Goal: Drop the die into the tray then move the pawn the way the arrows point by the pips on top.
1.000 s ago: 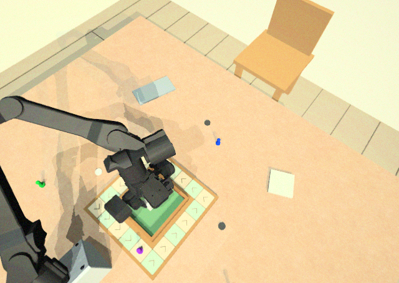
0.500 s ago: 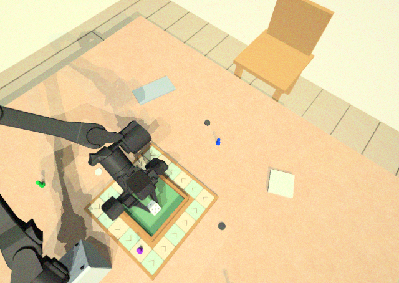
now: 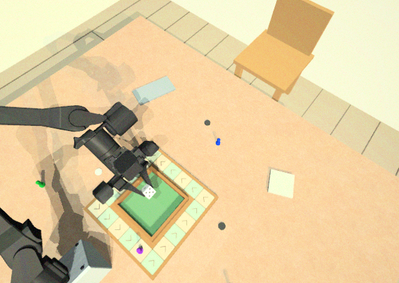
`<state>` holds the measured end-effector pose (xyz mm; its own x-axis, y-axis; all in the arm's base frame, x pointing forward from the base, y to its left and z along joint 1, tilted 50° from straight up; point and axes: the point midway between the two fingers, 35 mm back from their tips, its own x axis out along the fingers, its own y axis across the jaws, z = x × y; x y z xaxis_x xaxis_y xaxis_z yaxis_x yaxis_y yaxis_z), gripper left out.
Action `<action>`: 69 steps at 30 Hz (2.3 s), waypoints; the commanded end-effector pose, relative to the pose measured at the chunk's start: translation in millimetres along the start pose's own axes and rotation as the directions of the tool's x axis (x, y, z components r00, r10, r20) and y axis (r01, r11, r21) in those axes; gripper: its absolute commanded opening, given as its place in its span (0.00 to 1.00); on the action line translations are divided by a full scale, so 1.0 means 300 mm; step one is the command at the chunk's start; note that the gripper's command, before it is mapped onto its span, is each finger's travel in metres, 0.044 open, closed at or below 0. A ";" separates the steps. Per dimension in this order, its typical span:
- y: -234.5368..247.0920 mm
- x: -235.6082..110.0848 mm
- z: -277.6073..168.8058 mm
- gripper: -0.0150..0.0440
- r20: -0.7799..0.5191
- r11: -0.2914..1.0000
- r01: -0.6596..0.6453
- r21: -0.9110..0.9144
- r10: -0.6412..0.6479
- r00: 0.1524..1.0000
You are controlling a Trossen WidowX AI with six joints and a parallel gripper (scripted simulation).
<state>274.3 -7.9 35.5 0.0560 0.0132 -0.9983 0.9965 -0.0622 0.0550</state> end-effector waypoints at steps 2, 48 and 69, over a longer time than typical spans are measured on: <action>-0.013 -0.005 0.002 0.25 0.003 1.000 0.009 -0.005 -0.009 1.000; -0.009 0.079 0.032 1.00 -0.747 1.000 0.009 -0.006 -0.010 0.664; -0.327 0.279 0.124 0.59 -0.729 0.229 -0.706 -0.670 -0.023 0.685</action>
<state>226.9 -42.1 -23.4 0.0774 0.7061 -0.7039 0.7254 0.4445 0.5256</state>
